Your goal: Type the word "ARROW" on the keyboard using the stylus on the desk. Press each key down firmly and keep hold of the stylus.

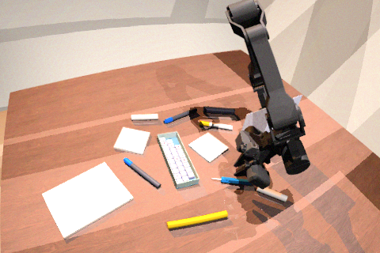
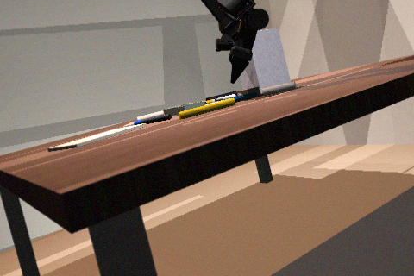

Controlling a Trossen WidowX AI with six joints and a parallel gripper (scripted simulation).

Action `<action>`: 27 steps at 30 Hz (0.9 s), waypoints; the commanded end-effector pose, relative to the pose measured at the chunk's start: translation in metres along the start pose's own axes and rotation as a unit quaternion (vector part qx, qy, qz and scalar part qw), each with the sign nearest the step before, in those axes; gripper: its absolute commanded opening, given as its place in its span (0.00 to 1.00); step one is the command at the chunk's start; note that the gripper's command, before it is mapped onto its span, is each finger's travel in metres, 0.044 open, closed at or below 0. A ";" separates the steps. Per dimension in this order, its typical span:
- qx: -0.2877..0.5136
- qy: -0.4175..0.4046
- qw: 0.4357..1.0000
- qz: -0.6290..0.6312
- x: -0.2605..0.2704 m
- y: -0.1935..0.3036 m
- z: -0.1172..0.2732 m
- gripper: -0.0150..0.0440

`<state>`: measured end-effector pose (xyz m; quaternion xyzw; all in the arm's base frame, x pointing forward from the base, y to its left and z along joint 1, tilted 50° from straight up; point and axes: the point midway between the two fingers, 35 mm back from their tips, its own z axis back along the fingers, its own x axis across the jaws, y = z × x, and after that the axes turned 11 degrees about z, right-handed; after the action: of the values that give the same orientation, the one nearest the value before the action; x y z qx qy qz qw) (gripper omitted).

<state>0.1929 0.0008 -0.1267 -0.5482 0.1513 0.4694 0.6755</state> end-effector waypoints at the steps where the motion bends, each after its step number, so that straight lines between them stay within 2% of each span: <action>1: -0.001 0.002 1.000 0.005 -0.001 0.002 -0.003 0.51; 27: -0.002 0.002 1.000 0.005 0.000 0.010 -0.020 0.51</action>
<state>0.1924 -0.0140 -0.1382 -0.5489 0.1512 0.4693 0.6750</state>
